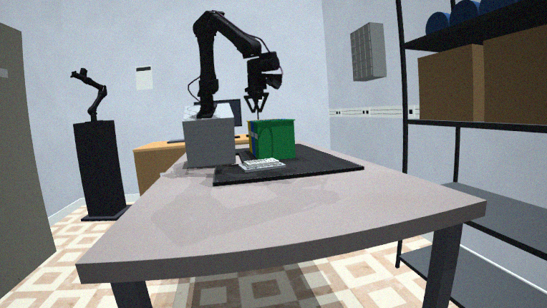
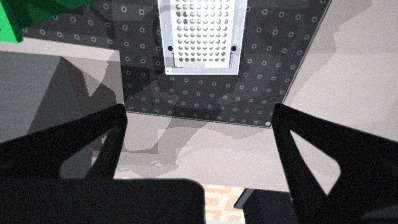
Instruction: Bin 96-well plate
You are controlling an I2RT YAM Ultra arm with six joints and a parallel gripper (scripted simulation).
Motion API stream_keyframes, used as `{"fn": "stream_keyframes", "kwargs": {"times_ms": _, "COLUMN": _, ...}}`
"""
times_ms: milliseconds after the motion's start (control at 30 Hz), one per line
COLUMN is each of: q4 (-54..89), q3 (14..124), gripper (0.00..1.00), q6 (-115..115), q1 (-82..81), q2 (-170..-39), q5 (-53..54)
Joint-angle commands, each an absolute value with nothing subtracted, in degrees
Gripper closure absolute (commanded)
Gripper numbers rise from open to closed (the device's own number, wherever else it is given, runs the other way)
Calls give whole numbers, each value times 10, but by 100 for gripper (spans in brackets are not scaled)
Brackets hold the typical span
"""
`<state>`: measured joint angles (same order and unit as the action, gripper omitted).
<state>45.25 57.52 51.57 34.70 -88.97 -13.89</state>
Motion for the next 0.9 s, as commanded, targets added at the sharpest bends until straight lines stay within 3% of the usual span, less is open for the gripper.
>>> {"fn": "stream_keyframes", "kwargs": {"times_ms": 0, "q4": 449, "q3": 596, "gripper": 0, "q6": 513, "q1": 341, "q2": -897, "q5": -130}}
{"fn": "stream_keyframes", "kwargs": {"times_ms": 867, "q4": 442, "q3": 593, "gripper": 0, "q6": 515, "q1": 343, "q2": -898, "q5": -130}}
